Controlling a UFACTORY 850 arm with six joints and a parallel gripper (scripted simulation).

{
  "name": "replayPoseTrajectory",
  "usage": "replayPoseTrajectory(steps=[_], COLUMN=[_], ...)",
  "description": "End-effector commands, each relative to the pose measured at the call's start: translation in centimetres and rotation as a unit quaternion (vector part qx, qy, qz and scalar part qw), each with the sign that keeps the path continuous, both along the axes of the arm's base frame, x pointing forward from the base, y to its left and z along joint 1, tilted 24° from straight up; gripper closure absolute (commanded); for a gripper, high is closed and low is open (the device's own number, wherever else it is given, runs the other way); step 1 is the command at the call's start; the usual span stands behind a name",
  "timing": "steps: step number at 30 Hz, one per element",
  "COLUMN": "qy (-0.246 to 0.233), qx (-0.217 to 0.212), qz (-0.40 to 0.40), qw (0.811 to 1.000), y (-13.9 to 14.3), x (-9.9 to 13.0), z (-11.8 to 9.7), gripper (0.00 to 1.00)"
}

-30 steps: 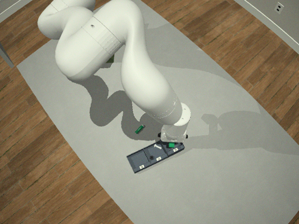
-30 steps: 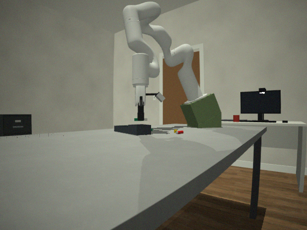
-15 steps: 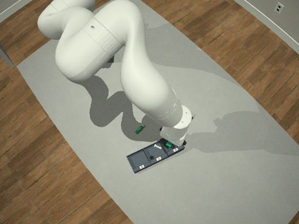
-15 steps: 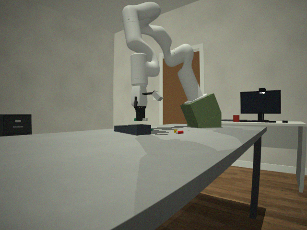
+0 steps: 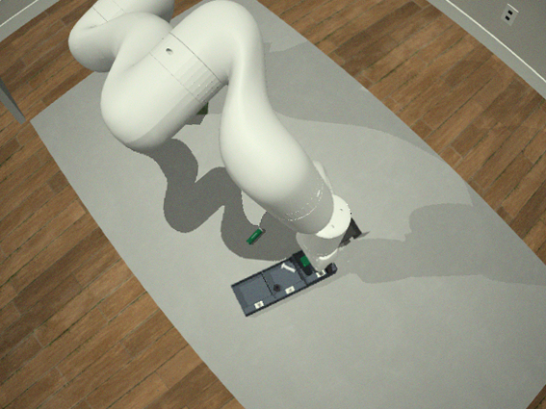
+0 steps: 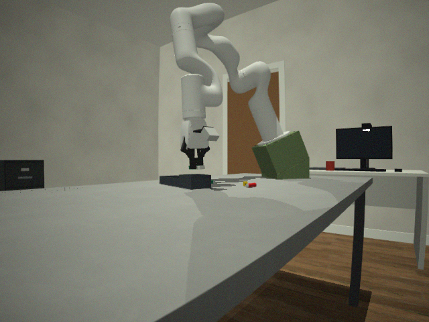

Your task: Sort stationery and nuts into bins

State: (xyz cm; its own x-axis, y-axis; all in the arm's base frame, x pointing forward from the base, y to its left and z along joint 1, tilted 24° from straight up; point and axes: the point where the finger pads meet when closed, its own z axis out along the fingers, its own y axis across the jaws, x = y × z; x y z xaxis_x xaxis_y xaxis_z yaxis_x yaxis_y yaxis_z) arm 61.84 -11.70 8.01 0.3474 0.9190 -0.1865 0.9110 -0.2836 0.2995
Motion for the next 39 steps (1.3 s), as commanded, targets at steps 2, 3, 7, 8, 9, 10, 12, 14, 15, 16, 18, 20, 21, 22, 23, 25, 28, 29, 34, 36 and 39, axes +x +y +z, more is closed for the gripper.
replayPoseTrajectory(steps=[2, 3, 7, 8, 9, 10, 12, 14, 15, 16, 18, 20, 21, 22, 23, 25, 28, 29, 34, 36, 39], qy=[-0.033, -0.033, -0.033, -0.033, -0.033, -0.033, -0.033, -0.033, -0.033, -0.033, -0.033, -0.033, -0.033, -0.033, -0.033, -0.033, -0.033, -0.033, -0.033, -0.033, -0.033], qx=[-0.007, -0.007, -0.007, -0.007, -0.007, -0.007, -0.007, -0.007, -0.007, -0.007, -0.007, -0.007, -0.007, -0.007, -0.007, -0.007, -0.007, -0.007, -0.007, -0.007, -0.007], qz=[-0.034, -0.034, -0.034, -0.034, -0.034, -0.034, -0.034, -0.034, -0.034, -0.034, -0.034, -0.034, -0.034, -0.034, -0.034, -0.034, -0.034, -0.034, -0.034, -0.034, -0.034], qw=[0.999, 0.999, 0.999, 0.999, 0.999, 0.999, 0.999, 0.999, 0.999, 0.999, 0.999, 0.999, 0.999, 0.999, 0.999, 0.999, 0.999, 0.999, 0.999, 0.999, 0.999], y=[0.0, 0.0, 0.0, 0.0, 0.0, 0.0, 0.0, 0.0, 0.0, 0.0, 0.0, -0.1, -0.2, -0.3, -0.3, -0.5, -0.5, -0.6, -0.9, -1.0, -1.2], x=[0.1, 0.1, 0.1, 0.1, 0.1, 0.1, 0.0, 0.0, 0.0, 0.0, 0.1, 0.2, 0.2, 0.3, 0.3, 0.5, 0.5, 0.6, 0.8, 0.9, 1.1], z=[0.1, 0.1, 0.1, 0.1, 0.1, 0.1, 0.1, 0.1, 0.1, 0.1, -0.1, -0.5, -0.7, -0.9, -1.0, -1.4, -1.6, -1.8, -2.7, -3.1, -3.6], gripper=[1.00, 1.00, 1.00, 1.00, 1.00, 1.00, 1.00, 1.00, 1.00, 1.00, 1.00, 1.00, 1.00, 1.00, 1.00, 1.00, 1.00, 1.00, 1.00, 1.00, 1.00])
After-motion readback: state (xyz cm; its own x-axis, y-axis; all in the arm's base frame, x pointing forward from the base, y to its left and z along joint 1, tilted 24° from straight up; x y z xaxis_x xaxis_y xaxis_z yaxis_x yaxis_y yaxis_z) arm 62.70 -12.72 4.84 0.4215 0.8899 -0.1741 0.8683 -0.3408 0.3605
